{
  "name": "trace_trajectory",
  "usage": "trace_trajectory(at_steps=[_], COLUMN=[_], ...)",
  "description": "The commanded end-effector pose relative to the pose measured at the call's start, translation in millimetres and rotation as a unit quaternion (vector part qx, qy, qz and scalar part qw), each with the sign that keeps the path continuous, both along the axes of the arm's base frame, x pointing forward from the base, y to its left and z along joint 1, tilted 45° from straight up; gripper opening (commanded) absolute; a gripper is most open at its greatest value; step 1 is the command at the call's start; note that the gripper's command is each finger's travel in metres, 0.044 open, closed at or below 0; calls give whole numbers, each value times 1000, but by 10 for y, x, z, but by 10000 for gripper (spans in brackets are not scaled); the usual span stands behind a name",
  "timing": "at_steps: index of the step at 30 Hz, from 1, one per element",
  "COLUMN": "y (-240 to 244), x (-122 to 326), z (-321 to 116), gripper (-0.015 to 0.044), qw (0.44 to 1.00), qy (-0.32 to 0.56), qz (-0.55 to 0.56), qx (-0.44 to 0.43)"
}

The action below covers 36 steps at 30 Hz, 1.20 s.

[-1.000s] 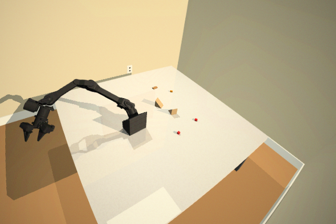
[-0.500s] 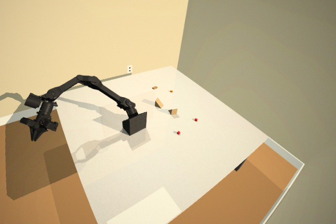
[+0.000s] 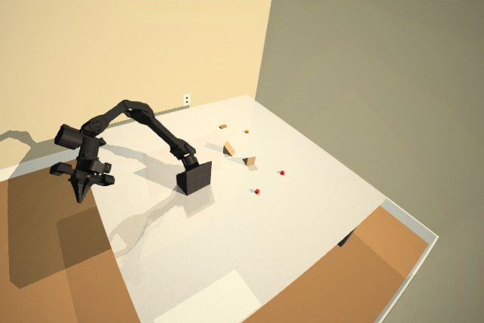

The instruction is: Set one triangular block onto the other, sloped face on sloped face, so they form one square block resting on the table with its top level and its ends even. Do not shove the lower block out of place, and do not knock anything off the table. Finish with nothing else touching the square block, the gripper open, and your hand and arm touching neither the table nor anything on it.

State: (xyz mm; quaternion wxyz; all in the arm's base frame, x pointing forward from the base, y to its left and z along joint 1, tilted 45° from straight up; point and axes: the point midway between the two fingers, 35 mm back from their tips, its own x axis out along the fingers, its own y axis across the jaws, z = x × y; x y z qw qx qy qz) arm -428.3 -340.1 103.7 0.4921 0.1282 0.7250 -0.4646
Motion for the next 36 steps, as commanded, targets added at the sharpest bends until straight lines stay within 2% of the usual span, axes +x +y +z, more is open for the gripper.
trace_trajectory(at_steps=[1,10,13,21,29,36], y=[-379,-1070,-1076,-1162,-906,-297], x=[502,1983,2416,3340,4765,5877], z=[-143,-401,-444,-609,-842,-994], gripper=[0,0,0,0,0,0], qw=[997,962,966,928,851,766], qy=[-61,-227,-230,-315,-394,-386], qz=[-22,-121,-105,-190,-349,-507], qx=[-37,-93,-60,-52,8,82])
